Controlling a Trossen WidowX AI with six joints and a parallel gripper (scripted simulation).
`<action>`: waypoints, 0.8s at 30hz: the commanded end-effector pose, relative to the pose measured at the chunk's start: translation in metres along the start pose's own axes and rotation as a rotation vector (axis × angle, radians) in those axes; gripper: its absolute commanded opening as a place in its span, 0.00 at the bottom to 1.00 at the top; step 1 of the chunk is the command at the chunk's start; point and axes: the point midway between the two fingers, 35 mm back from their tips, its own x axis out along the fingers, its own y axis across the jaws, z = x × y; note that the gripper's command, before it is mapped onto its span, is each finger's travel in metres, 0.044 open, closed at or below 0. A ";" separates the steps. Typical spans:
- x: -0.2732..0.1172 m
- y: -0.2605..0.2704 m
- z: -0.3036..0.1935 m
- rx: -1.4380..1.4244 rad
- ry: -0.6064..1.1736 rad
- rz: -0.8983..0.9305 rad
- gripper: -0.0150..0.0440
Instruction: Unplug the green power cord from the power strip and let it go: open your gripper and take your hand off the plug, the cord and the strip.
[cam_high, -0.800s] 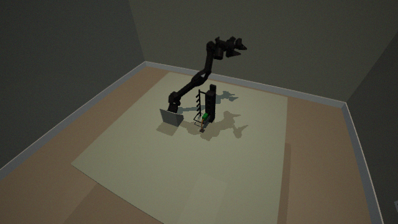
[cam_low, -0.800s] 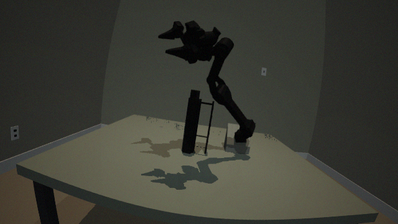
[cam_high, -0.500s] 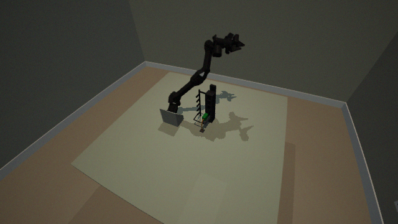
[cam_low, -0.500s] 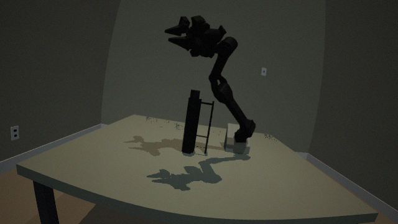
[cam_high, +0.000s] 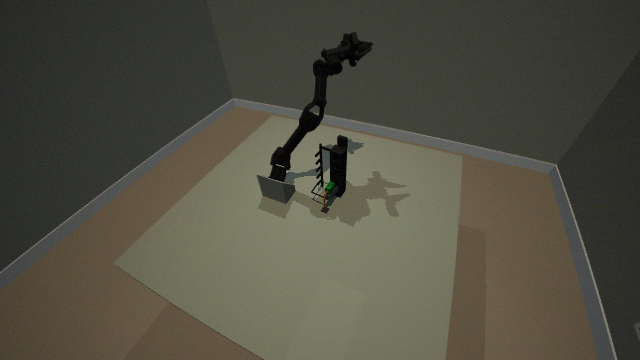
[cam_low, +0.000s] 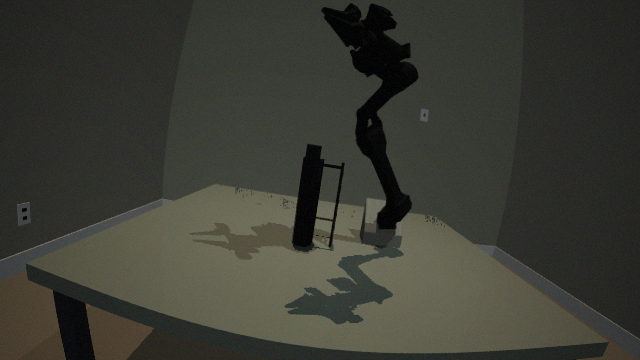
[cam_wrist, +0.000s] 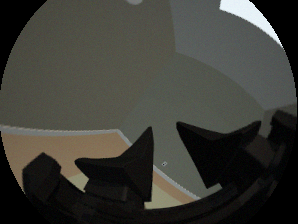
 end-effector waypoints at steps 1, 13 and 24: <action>-0.020 0.005 0.037 -0.023 -0.106 -0.058 0.53; -0.077 0.055 0.125 -0.125 -0.396 -0.132 0.53; -0.105 0.145 0.160 -0.243 -0.587 -0.060 0.53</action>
